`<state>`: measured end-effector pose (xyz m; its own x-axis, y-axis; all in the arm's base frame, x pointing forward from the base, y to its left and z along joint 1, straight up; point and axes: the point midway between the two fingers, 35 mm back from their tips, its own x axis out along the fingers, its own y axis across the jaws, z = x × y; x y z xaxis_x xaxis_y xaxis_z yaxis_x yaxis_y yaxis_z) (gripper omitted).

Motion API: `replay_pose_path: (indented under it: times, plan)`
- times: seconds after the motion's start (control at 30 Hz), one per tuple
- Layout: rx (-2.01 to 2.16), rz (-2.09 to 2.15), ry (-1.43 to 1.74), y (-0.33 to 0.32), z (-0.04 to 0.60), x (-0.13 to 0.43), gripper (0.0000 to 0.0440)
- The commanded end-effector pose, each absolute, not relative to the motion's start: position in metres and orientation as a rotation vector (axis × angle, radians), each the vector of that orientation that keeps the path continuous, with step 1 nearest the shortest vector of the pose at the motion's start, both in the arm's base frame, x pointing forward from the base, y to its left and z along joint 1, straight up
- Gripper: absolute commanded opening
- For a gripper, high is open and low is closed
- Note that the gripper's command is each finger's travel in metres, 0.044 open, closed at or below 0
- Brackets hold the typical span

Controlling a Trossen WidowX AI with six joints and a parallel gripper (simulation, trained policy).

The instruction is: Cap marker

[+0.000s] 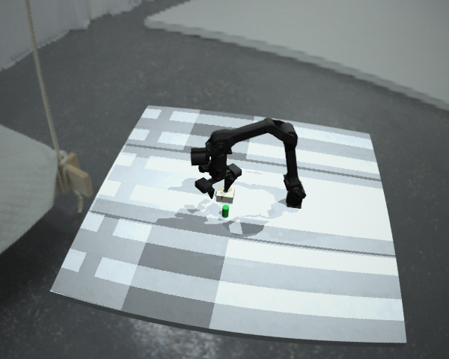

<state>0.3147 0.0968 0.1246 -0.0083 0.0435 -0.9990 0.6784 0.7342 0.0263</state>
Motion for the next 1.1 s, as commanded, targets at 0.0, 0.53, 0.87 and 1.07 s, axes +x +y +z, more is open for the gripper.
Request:
replay_pose_path:
  times: [0.0,0.53,0.87,1.07]
  plan:
    - [0.589,-0.548,1.545,0.106,0.12,0.309,0.0341]
    - [0.458,-0.519,1.626,0.122,0.102,0.291,0.0333]
    - [0.393,-0.486,1.656,0.126,0.088,0.285,0.0317]
    - [0.36,-0.462,1.676,0.127,0.075,0.282,0.0303]
